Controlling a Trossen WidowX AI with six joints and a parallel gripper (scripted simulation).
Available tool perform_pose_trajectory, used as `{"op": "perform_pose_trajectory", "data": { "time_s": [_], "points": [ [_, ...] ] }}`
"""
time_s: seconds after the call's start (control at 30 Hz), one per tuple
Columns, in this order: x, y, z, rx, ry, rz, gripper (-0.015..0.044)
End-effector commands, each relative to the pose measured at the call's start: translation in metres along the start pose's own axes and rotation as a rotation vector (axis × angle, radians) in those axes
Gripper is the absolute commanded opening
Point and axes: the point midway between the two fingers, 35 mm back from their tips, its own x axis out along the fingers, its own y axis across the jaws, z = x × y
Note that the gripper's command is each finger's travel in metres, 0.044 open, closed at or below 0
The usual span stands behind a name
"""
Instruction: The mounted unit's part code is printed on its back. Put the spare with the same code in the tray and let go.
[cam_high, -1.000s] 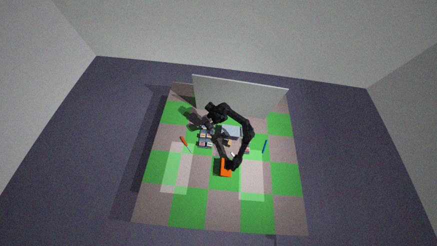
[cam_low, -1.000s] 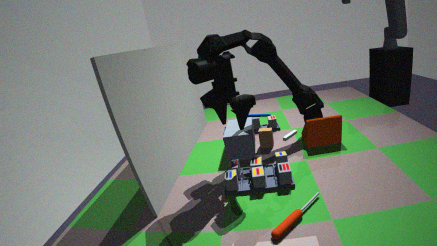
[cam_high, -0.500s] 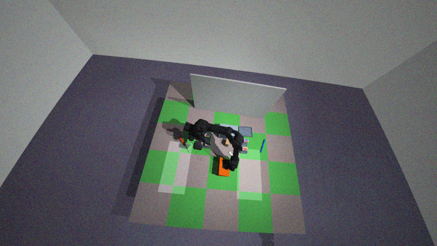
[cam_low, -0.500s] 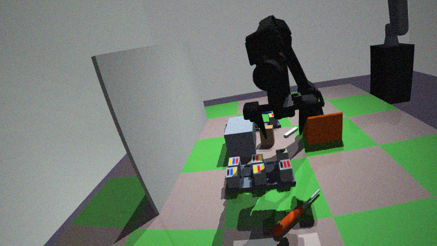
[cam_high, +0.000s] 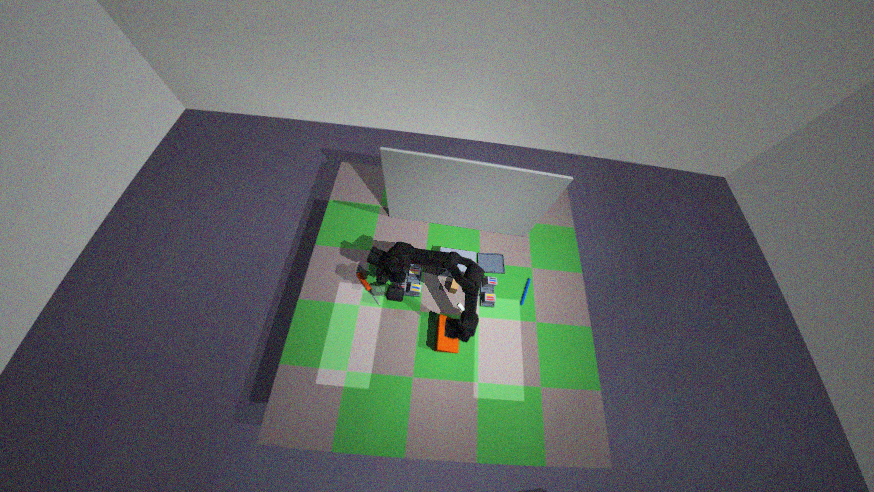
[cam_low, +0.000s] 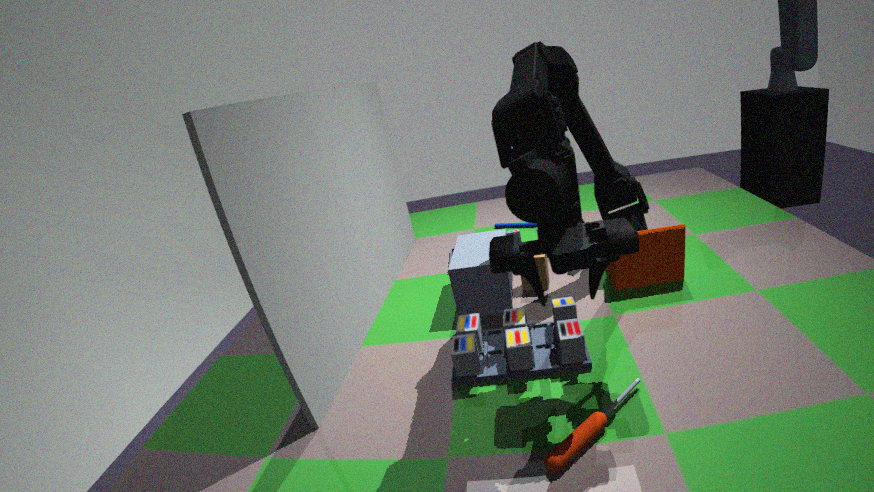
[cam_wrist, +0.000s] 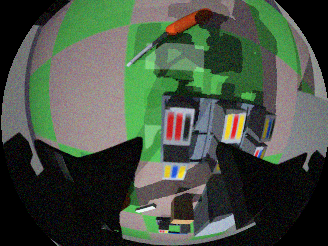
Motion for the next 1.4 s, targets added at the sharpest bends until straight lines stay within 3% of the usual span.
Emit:
{"op": "perform_pose_trajectory", "data": {
  "time_s": [0.0,1.37],
  "points": [
    [0.003,-0.001,0.001,-0.007,-0.003,-0.006,0.0300],
    [0.062,-0.002,0.001,-0.006,-0.002,-0.007,0.0300]
  ]
}}
